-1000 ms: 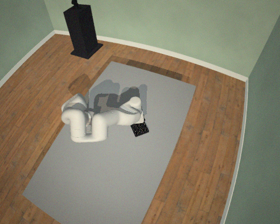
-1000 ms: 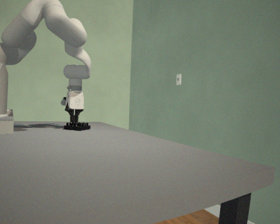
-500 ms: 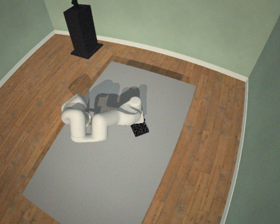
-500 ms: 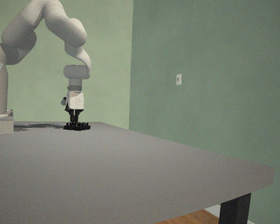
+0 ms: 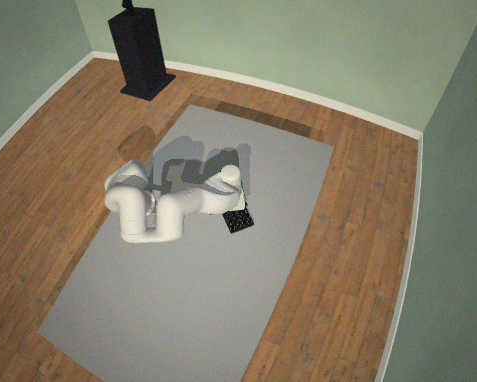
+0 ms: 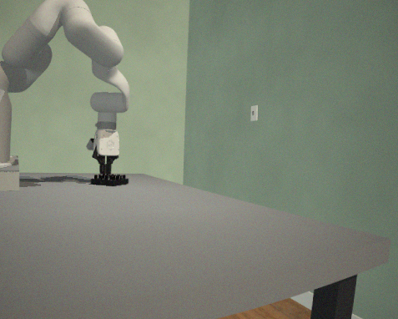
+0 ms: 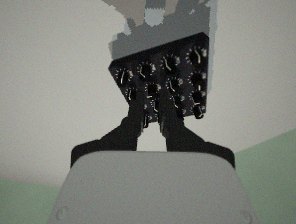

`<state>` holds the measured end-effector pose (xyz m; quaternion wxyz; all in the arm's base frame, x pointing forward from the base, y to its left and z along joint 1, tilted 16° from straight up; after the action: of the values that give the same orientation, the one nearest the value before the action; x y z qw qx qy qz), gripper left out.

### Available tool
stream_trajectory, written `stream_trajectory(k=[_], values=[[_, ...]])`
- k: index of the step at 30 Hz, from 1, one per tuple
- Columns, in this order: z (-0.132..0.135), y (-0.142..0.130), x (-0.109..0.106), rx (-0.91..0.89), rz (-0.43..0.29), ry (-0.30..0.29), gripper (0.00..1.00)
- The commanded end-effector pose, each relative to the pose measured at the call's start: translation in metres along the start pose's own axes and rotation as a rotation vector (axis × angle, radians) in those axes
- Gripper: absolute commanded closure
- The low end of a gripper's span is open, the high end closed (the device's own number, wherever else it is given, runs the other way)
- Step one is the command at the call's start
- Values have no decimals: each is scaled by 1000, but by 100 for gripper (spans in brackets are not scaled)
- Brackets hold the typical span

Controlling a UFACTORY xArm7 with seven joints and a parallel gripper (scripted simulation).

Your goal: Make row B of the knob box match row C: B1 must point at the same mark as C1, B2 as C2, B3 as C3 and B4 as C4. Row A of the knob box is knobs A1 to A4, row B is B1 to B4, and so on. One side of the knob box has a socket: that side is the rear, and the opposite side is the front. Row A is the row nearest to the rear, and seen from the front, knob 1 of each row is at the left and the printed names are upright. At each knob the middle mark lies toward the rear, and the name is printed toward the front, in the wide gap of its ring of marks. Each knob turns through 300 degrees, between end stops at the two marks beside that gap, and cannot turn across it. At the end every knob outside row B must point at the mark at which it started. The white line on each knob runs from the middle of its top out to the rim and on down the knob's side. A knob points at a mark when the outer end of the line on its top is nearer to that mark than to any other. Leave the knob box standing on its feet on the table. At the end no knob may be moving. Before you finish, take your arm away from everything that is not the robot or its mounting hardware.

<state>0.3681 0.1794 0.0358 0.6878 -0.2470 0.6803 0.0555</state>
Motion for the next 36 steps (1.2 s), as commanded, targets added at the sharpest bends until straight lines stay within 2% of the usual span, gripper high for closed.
stream_trajectory(k=[1,36], values=[[1,0,-1,-1,0,-4,81],[1,0,11,-1,0,-4,81]])
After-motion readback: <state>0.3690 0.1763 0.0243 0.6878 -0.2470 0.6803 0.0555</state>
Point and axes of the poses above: the point where the finger pads meet when closed, its own x axis out along the fingers, its own z axis across the jaws, y = z × x, the point moved 8 cm from there along -x, back along the fingers, and after that the axes turned 8 degrees about x, right-handed, at the moved point
